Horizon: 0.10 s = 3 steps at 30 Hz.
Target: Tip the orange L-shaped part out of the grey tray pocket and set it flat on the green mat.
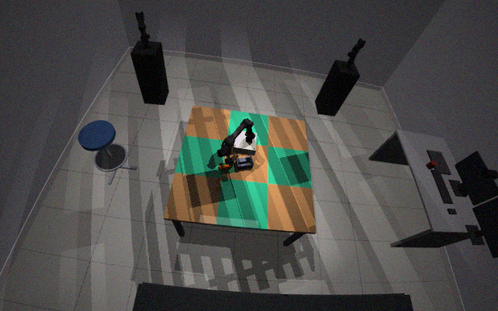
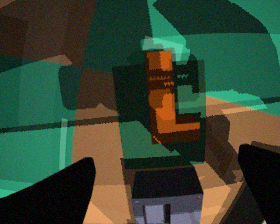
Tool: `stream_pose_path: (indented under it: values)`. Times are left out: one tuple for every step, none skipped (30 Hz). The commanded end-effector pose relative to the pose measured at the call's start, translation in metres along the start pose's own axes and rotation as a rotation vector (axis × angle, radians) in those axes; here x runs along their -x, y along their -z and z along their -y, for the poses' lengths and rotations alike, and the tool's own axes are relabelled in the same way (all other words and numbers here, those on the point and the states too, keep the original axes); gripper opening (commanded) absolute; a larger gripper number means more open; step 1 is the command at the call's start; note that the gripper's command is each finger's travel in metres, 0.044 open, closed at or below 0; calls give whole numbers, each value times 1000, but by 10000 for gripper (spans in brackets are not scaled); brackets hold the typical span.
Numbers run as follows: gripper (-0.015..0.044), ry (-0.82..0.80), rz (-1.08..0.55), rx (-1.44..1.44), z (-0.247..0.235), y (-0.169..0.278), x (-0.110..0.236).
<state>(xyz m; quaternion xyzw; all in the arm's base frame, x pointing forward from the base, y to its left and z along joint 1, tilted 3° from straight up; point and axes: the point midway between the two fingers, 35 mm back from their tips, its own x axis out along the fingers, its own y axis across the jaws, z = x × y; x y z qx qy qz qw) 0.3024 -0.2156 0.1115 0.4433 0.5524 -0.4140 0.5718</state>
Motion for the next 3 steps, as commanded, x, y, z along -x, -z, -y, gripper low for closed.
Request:
stream_pose_path:
  values:
    - [400, 2, -3, 0, 0, 0, -2]
    - [400, 2, -3, 0, 0, 0, -2]
    - [400, 2, -3, 0, 0, 0, -2]
